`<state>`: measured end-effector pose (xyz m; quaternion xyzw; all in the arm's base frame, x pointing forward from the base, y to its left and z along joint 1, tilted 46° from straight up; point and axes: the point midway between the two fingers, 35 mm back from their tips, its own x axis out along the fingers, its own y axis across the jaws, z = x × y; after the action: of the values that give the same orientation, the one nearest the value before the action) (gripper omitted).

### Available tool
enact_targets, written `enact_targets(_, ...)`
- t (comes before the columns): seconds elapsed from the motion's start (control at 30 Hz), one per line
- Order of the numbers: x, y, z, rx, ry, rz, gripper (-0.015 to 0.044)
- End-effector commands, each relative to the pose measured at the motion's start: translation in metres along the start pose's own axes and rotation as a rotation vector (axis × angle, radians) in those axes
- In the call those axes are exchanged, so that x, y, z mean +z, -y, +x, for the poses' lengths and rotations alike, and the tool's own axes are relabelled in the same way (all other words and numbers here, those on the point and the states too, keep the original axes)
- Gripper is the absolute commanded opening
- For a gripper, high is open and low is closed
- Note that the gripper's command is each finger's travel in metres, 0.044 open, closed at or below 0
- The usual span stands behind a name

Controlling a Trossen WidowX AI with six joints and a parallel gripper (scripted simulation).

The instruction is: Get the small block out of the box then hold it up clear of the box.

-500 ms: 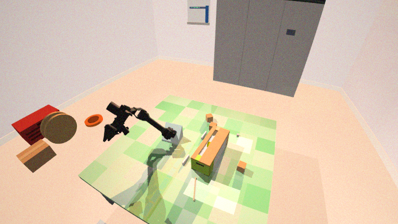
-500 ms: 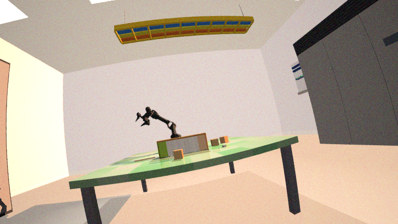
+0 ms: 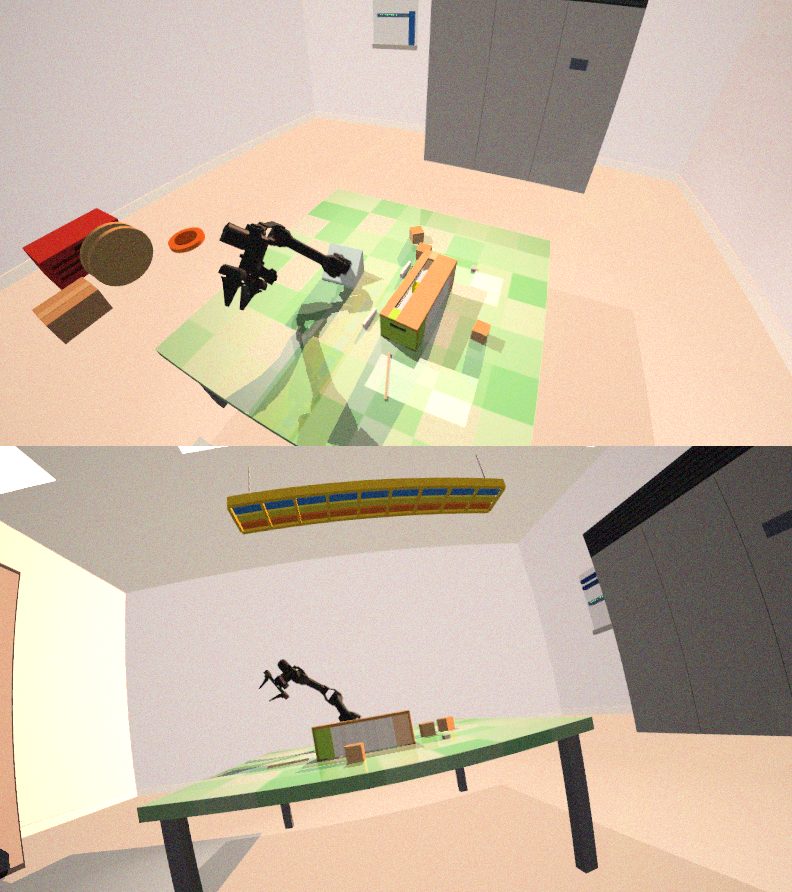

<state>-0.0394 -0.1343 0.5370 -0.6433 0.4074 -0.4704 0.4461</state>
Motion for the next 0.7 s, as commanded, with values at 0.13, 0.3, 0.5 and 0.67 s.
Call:
enact_targets(0.13,0.122,-0.002,0.018,0.094,0.29,0.374,0.04)
enact_targets(0.3,0.177,-0.012,0.015,0.211,0.393,0.556,0.04)
enact_targets(0.5,0.235,-0.028,0.003,0.381,0.469,0.746,0.04)
enact_targets(0.67,0.28,-0.046,-0.013,0.554,0.492,0.895,0.04)
